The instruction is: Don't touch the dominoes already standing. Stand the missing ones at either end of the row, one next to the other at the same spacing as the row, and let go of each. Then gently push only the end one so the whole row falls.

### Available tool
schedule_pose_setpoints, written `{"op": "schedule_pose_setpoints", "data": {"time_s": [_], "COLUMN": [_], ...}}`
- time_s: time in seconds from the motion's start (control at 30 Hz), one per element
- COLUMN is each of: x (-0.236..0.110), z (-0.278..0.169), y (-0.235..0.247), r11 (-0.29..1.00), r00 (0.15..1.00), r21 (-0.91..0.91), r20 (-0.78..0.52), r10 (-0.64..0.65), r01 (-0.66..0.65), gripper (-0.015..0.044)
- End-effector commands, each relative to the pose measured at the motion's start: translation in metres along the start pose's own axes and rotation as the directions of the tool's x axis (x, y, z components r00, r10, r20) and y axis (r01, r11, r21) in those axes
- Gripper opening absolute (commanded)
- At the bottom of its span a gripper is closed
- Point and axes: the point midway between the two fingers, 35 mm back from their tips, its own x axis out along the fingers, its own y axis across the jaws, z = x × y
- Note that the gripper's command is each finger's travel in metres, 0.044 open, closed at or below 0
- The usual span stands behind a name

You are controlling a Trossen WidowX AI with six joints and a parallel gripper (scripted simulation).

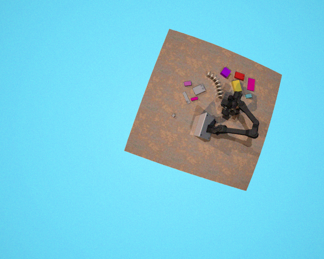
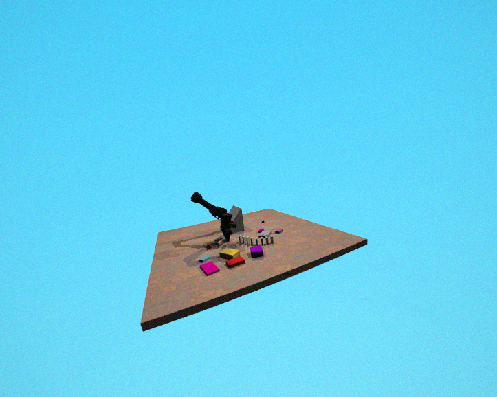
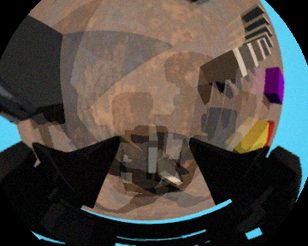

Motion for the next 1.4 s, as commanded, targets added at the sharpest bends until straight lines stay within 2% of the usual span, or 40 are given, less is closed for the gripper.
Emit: {"op": "schedule_pose_setpoints", "data": {"time_s": [0.0, 0.23, 0.77, 1.03, 1.37], "x": [0.007, 0.009, 0.009, 0.002, -0.115], "z": [0.001, 0.001, 0.001, 0.0, -0.004], "y": [0.003, 0.003, 0.003, 0.003, 0.0], "r11": [1.0, 1.0, 1.0, 1.0, 1.0], "r00": [1.0, 1.0, 1.0, 1.0, 1.0], "r21": [-0.01, -0.01, -0.01, -0.01, -0.011], "r20": [-0.004, -0.005, -0.005, -0.004, 0.001], "r10": [0.007, 0.007, 0.007, 0.007, 0.009], "r01": [-0.007, -0.007, -0.007, -0.007, -0.009], "gripper": [0.044, 0.044, 0.003, 0.003, 0.003]}}
